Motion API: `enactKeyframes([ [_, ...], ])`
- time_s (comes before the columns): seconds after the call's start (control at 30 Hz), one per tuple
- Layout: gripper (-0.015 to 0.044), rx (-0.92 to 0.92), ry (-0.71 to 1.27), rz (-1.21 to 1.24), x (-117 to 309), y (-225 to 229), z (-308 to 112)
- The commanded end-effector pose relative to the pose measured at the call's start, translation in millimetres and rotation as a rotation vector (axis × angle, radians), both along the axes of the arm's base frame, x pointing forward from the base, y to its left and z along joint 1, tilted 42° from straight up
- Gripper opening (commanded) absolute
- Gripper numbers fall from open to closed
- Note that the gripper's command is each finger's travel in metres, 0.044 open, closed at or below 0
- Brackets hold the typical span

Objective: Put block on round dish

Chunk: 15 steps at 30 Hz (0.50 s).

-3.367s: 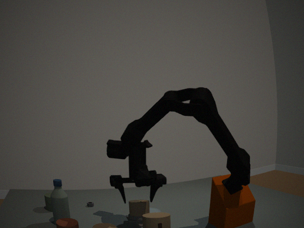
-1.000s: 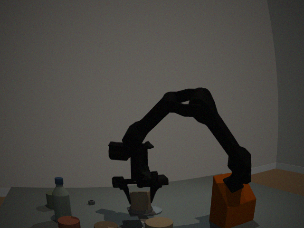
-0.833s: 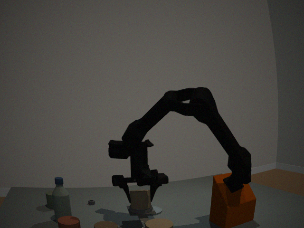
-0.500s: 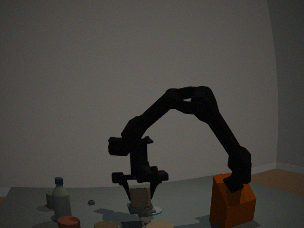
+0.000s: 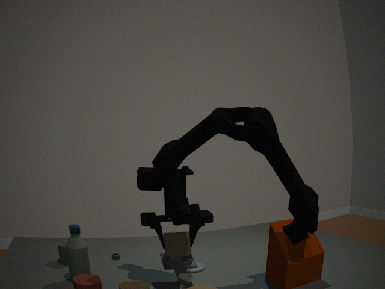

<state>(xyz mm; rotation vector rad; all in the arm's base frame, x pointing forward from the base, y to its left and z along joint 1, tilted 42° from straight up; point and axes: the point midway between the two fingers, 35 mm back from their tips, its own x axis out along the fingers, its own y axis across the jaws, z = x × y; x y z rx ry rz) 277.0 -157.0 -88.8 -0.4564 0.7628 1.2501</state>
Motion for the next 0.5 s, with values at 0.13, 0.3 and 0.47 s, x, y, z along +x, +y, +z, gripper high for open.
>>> enactKeyframes([
  [0.13, 0.0, -0.032, -0.01, -0.007, -1.1, -18.6, 10.8],
  [0.3, 0.0, -0.032, -0.01, -0.007, -2.4, -22.6, 15.7],
  [0.47, 0.0, -0.031, -0.01, -0.007, -3.7, -26.5, 20.7],
])
